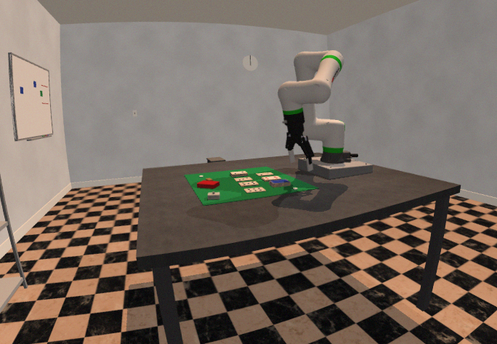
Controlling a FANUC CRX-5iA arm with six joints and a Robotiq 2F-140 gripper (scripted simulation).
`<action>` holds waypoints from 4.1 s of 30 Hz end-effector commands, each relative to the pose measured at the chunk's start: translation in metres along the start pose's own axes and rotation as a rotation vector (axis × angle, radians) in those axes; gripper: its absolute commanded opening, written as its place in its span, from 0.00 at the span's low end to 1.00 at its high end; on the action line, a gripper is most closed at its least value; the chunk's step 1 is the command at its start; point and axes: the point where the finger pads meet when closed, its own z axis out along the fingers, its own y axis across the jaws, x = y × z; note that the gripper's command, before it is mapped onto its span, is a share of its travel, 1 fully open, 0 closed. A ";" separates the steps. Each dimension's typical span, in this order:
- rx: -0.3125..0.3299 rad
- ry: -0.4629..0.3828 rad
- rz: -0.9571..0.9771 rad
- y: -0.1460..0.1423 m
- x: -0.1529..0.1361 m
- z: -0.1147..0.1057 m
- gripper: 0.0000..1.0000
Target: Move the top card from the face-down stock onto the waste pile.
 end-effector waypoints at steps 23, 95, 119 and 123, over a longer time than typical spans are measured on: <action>-0.119 -0.238 0.045 -0.048 -0.088 -0.030 1.00; 0.332 -0.205 -2.899 -0.046 -0.092 -0.011 0.50; 0.332 -0.205 -2.899 -0.042 -0.100 0.022 0.50; 0.332 -0.205 -2.899 -0.042 -0.100 0.023 0.50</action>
